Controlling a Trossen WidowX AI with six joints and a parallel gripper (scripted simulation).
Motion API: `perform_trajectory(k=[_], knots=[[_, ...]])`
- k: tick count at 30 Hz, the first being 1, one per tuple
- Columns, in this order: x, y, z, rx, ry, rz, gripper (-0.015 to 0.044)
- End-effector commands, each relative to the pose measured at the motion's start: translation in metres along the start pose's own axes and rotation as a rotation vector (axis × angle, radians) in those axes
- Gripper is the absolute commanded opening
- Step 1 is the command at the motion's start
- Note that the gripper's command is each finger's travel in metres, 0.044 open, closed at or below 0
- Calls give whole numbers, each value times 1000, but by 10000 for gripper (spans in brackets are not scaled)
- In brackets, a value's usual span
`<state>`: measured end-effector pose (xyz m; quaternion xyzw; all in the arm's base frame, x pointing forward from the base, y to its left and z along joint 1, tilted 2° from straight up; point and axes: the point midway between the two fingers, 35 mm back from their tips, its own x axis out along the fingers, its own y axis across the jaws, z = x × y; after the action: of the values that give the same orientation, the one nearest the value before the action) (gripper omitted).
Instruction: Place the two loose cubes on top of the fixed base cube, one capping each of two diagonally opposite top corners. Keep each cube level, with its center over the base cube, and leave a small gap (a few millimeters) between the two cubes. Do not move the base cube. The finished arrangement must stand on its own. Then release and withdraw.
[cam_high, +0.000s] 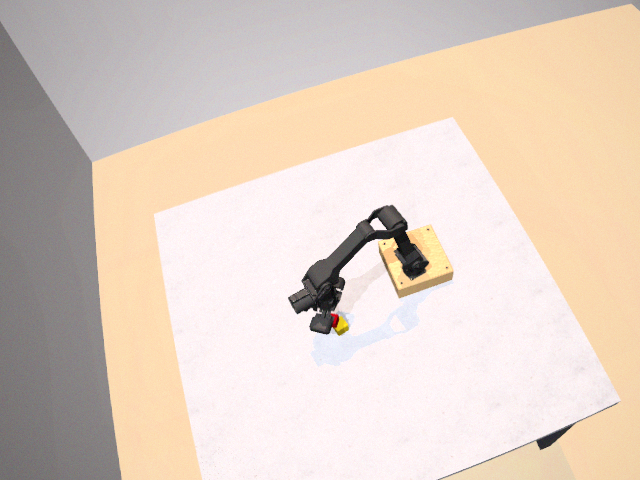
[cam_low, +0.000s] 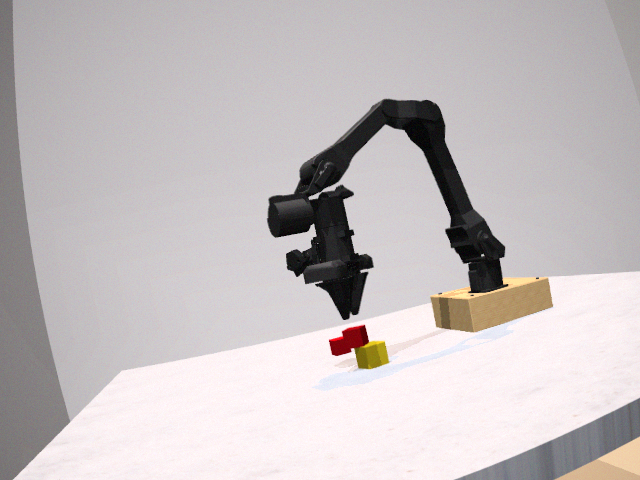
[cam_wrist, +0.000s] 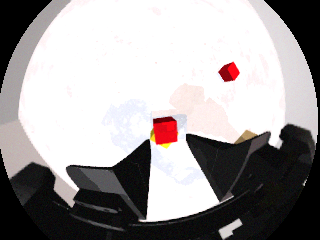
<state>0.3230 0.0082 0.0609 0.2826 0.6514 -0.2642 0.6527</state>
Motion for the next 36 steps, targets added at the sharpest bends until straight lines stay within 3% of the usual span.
perform_trajectory(k=[1, 23, 30, 36], knots=[[-2, -8, 9, 52, 0, -2, 265], [-35, -177, 104, 843, -14, -13, 265], [-36, -182, 105, 867, -14, -14, 265], [11, -183, 107, 867, -14, -14, 265]])
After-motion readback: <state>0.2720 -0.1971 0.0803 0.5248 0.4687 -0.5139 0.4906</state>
